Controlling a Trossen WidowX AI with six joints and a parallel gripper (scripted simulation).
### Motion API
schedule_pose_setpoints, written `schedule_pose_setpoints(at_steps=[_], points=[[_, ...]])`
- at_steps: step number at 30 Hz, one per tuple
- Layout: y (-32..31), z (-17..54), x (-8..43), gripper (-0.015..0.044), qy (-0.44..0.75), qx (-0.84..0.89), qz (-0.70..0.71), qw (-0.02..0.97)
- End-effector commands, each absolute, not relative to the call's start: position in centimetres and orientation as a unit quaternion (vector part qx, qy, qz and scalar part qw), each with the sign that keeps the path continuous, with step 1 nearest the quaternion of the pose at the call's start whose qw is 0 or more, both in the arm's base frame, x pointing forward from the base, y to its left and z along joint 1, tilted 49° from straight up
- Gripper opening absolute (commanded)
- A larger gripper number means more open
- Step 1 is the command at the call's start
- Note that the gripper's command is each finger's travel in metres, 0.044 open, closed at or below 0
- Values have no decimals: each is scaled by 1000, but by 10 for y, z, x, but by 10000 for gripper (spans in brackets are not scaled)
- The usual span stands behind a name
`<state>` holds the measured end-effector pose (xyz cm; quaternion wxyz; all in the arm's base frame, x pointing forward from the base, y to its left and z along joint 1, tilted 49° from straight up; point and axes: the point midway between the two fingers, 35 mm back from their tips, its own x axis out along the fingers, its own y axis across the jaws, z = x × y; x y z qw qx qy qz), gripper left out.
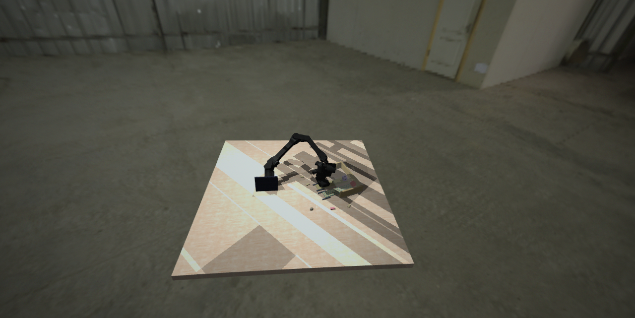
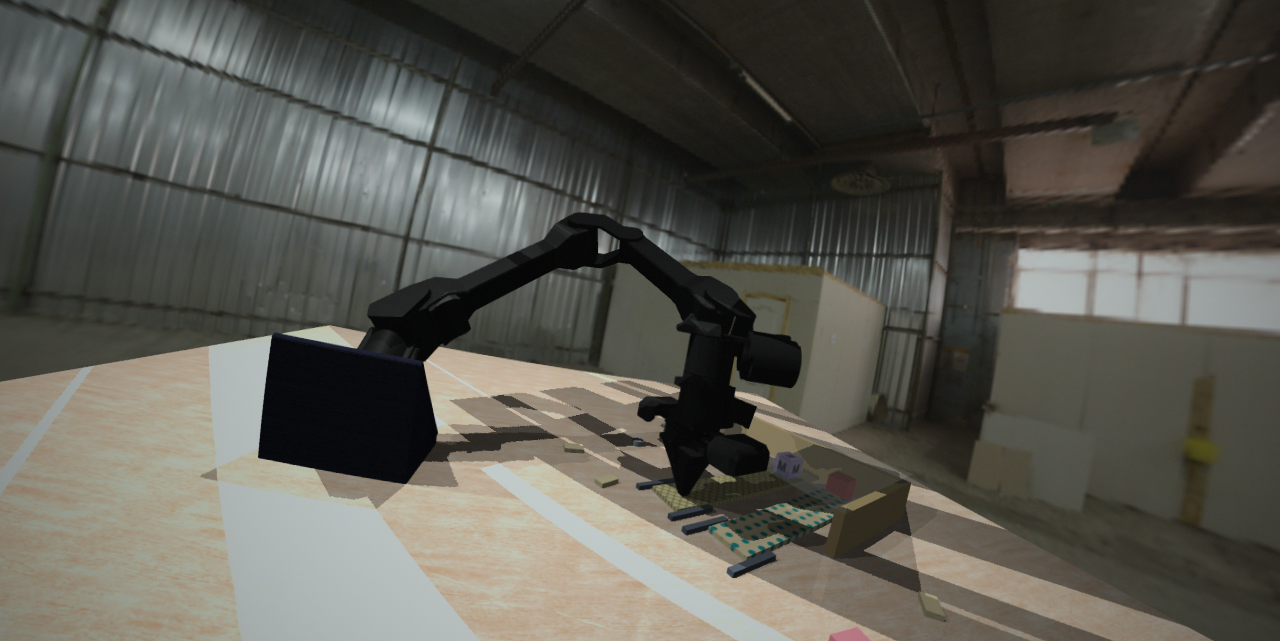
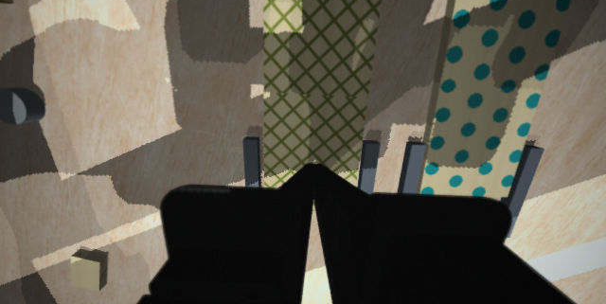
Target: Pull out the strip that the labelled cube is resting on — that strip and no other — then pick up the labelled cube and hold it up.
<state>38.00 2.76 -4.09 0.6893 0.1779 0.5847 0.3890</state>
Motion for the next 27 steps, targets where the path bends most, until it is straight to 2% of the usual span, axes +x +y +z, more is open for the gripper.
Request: schedule_pose_setpoints(at_steps=[1, 27], points=[[30, -42, 380, 0, 585, 179, 391, 688], [32, -44, 381, 0, 585, 179, 391, 688]])
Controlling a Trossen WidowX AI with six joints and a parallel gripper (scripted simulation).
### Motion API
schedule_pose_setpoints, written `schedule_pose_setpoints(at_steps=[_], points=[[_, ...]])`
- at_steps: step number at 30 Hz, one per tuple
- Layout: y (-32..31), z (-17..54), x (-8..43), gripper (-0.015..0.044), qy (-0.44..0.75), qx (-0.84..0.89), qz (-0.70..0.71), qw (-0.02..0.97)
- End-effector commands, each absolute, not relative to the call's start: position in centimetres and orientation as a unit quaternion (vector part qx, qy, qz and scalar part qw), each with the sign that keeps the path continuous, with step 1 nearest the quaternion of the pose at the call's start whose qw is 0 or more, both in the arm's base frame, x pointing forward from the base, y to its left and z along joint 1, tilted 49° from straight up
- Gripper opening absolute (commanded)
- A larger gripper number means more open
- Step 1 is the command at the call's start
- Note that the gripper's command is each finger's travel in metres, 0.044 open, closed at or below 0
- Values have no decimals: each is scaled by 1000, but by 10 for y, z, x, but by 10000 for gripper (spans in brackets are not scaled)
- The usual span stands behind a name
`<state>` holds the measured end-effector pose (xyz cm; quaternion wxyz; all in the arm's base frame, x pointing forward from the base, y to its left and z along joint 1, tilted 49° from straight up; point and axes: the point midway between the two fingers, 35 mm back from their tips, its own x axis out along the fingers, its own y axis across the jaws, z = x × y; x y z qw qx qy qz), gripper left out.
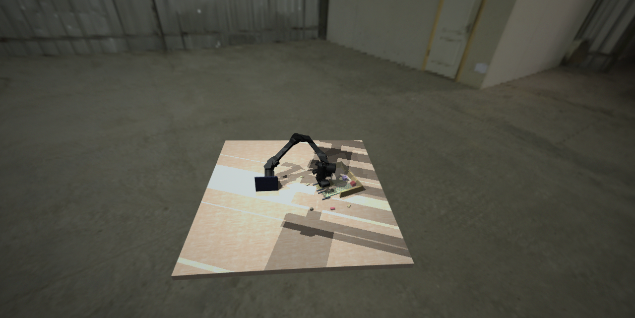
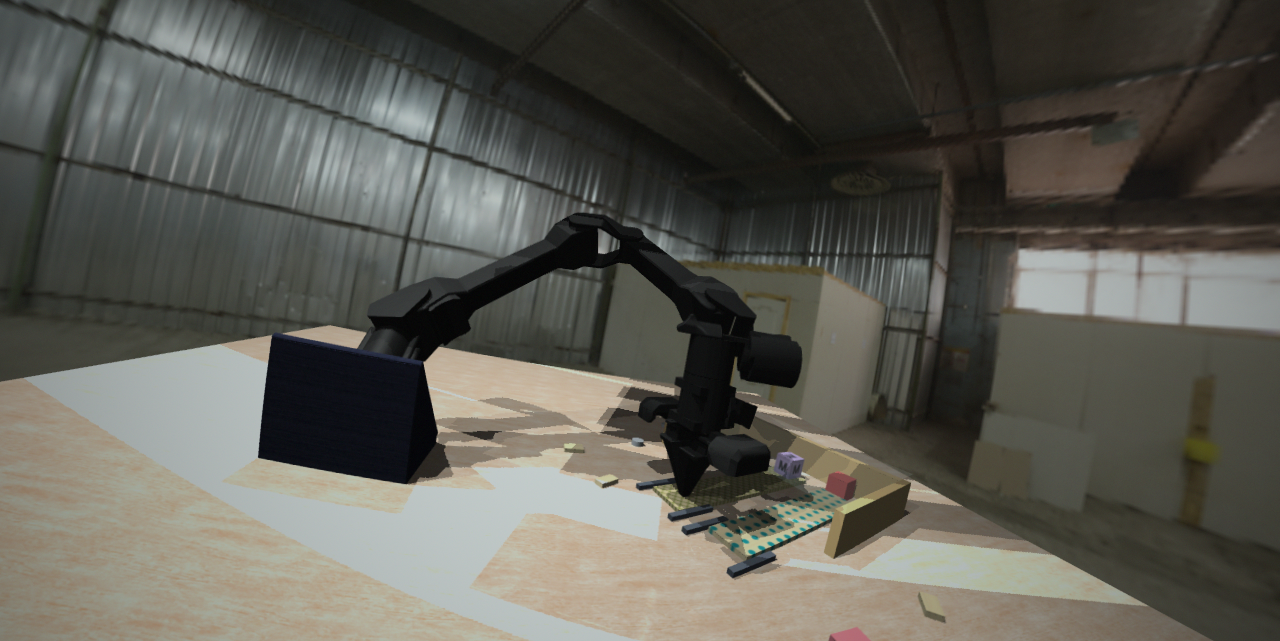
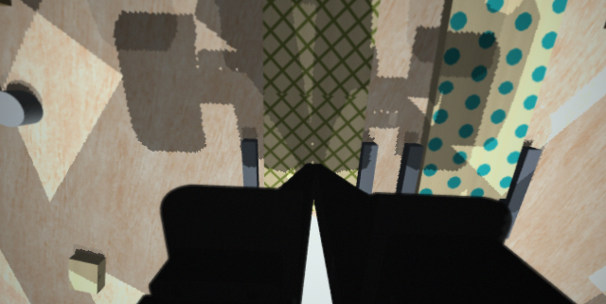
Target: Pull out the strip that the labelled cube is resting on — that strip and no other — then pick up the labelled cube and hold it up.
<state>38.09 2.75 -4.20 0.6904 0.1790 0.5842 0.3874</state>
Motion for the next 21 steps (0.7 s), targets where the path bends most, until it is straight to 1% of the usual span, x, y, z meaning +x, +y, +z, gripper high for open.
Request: schedule_pose_setpoints(at_steps=[1, 11, 21], points=[[32, -44, 381, 0, 585, 179, 391, 688], [32, -45, 381, 0, 585, 179, 391, 688], [28, -50, 367, 0, 585, 179, 391, 688]])
